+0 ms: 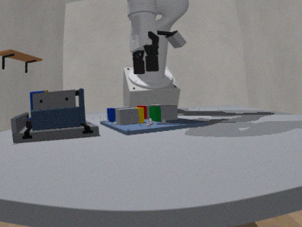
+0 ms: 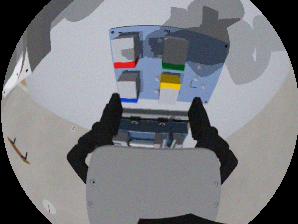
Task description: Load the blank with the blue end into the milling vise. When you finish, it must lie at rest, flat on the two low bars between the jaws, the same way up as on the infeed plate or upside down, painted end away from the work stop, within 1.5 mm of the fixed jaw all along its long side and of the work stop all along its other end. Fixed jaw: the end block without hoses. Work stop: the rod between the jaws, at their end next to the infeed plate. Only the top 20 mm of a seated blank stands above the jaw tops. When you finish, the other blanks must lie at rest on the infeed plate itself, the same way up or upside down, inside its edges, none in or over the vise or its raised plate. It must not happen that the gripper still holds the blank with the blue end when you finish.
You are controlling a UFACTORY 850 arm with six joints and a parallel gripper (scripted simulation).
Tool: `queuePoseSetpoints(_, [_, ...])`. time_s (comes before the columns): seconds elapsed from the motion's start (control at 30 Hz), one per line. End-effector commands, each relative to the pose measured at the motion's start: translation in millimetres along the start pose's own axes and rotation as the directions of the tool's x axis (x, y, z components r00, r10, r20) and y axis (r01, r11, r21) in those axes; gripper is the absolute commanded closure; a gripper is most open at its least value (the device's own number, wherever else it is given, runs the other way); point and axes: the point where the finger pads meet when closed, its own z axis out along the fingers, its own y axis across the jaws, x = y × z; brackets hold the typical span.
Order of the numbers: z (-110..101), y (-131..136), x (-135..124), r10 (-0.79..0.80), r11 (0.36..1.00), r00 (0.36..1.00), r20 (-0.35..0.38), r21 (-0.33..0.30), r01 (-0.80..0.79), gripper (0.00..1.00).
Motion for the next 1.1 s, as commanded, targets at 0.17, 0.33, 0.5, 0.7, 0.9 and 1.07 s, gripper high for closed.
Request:
queuePoseSetpoints(0.17, [-7.1, -0.4, 0.3, -0.003, 1.0, 1.0, 0.013, -0.03, 0.004, 0.0])
queuePoseSetpoints(0.33, [-7.1, -0.4, 0.3, -0.003, 1.0, 1.0, 0.013, -0.03, 0.004, 0.0])
queuePoseSetpoints(0.5, [-8.7, -0.5, 0.2, -0.003, 1.0, 1.0, 0.013, -0.03, 0.004, 0.0])
queuePoseSetpoints(0.7, [-12.0, -0.8, 0.2, -0.003, 1.0, 1.0, 0.013, -0.03, 0.004, 0.0])
queuePoseSetpoints(0.9, [-12.6, -0.8, 0.1, -0.003, 1.0, 1.0, 0.013, -0.03, 0.004, 0.0])
queuePoseSetpoints(1.07, [-13.3, -0.9, 0.1, -0.004, 1.0, 1.0, 0.014, -0.031, 0.004, 0.0])
